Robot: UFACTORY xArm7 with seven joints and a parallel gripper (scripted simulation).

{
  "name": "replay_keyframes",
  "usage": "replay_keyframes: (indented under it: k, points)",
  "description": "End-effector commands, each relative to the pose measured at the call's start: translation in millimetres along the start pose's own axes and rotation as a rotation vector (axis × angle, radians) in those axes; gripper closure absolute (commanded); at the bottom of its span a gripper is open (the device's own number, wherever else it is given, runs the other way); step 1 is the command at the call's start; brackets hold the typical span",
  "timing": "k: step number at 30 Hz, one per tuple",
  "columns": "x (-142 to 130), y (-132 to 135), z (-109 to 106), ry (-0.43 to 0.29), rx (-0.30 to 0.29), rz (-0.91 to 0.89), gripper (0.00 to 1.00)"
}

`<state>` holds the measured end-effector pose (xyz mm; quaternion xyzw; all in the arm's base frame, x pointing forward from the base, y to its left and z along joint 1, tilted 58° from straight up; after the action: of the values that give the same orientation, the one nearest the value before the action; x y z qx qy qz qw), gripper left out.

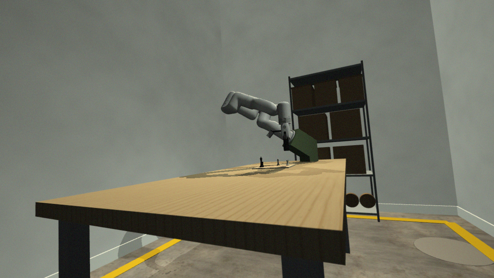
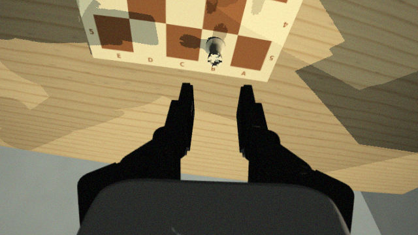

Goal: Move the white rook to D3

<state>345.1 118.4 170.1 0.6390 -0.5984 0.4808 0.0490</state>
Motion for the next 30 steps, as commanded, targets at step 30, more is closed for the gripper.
replay_keyframes:
  k: [30]
  points:
    - [-0.8,-0.7,1.9,-0.003,0.002,-0.001,0.63]
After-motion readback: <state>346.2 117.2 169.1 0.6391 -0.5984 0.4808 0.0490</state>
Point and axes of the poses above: the point where the finger pads meet when closed, its own z axis out along the fingers, its own y axis across the jaws, x = y × z, the point moved 6 cm from there along -z, back along the fingers, and after that the axes turned 5 degrees about z, right-handed, at the moved point
